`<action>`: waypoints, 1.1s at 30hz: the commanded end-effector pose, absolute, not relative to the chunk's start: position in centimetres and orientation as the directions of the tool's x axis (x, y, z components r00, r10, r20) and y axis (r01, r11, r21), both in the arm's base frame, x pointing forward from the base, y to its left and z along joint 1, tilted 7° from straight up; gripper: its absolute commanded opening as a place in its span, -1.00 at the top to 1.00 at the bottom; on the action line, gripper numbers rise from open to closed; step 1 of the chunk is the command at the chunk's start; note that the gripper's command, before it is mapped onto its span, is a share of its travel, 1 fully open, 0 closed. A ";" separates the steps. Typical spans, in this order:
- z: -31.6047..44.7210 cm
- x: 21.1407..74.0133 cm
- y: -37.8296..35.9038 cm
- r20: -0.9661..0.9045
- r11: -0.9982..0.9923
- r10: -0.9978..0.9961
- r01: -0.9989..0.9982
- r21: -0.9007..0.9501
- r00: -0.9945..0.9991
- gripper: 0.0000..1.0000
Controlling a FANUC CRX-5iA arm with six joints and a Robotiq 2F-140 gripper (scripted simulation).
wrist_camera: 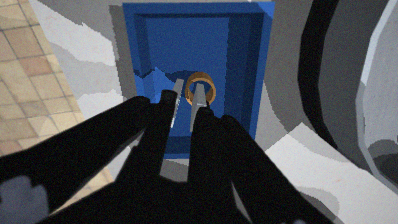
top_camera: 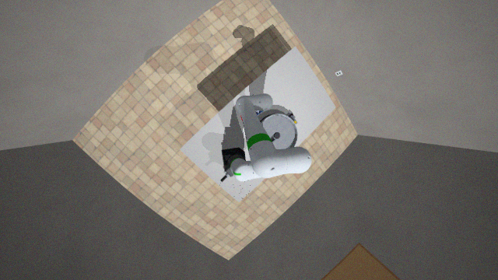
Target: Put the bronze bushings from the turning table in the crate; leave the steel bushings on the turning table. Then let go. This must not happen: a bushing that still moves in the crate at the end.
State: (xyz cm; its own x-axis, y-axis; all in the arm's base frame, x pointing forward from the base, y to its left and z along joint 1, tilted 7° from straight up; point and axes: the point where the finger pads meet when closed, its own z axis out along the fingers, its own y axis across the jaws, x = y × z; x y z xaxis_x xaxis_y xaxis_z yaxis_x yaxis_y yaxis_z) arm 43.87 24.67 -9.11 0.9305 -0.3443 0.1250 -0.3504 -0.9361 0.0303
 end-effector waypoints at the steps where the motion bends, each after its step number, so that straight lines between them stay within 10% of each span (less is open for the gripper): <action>1: -7.5 43.7 24.8 0.125 -0.936 -0.344 -0.350 0.030 0.930 0.79; 33: -1.9 43.1 25.2 0.125 -0.936 -0.344 -0.350 0.030 0.930 0.79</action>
State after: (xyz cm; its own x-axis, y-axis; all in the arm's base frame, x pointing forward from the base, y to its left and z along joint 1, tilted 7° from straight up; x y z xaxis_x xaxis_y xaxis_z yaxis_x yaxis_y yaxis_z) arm 43.08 25.19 -1.89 0.9305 -0.3443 0.1249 -0.3504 -0.9361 0.0305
